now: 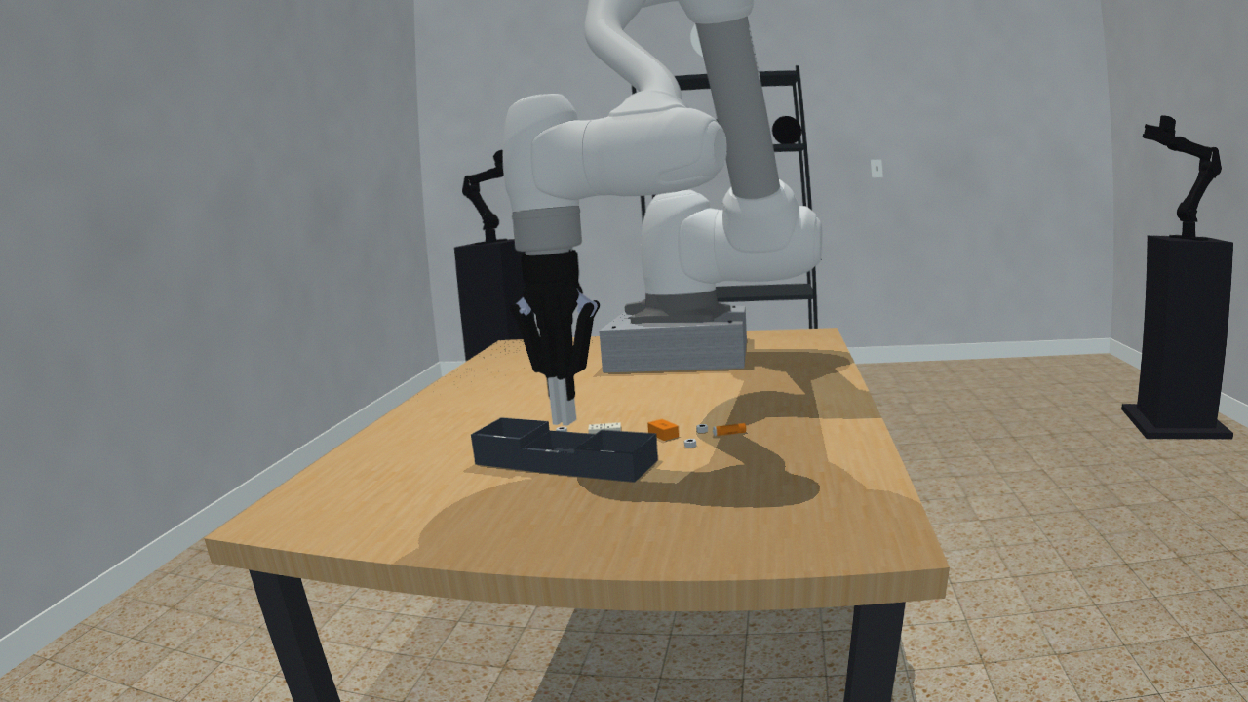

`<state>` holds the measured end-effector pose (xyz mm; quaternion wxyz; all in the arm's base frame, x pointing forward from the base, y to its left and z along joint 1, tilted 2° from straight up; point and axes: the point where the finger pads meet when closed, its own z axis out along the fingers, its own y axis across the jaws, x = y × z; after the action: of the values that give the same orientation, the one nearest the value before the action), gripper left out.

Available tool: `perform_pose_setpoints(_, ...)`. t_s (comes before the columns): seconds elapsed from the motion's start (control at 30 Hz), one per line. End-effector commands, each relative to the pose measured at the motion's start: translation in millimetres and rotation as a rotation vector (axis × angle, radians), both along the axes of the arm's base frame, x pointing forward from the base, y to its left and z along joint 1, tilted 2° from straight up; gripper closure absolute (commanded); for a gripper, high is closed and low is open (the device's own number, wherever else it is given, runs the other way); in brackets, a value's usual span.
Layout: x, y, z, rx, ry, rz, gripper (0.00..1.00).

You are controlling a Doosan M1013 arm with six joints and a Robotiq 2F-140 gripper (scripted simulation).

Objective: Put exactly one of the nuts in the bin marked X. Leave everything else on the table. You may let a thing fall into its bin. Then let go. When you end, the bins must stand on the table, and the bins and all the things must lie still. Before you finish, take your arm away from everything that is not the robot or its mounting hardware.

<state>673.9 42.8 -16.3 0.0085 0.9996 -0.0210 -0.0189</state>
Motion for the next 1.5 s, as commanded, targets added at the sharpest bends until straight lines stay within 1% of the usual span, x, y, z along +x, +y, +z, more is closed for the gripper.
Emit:
perform_pose_setpoints(0.0, 0.4, 0.2, 10.4, 0.0, 0.0, 0.0, 0.95)
perform_pose_setpoints(0.07, 0.6, 0.3, 15.1, 0.0, 0.0, 0.0, 0.95)
perform_pose_setpoints(0.1, 0.6, 0.3, 15.1, 0.0, 0.0, 0.0, 0.95)
perform_pose_setpoints(0.17, 0.6, 10.3, 14.9, 0.0, 0.0, 0.0, 0.95)
perform_pose_setpoints(0.23, 0.6, 10.3, 14.9, 0.0, 0.0, 0.0, 0.95)
perform_pose_setpoints(0.7, 0.9, 80.3, 13.8, 0.0, 0.0, 0.0, 0.95)
perform_pose_setpoints(0.8, 0.9, 84.1, 13.7, 0.0, 0.0, 0.0, 0.95)
perform_pose_setpoints(1.3, -0.6, 83.5, -26.2, 0.0, 0.0, 0.0, 0.95)
perform_pose_setpoints(1.37, -0.6, 83.5, -26.2, 0.0, 0.0, 0.0, 0.95)
perform_pose_setpoints(1.47, -1.0, 83.4, -34.2, 0.0, 0.0, 0.0, 0.95)
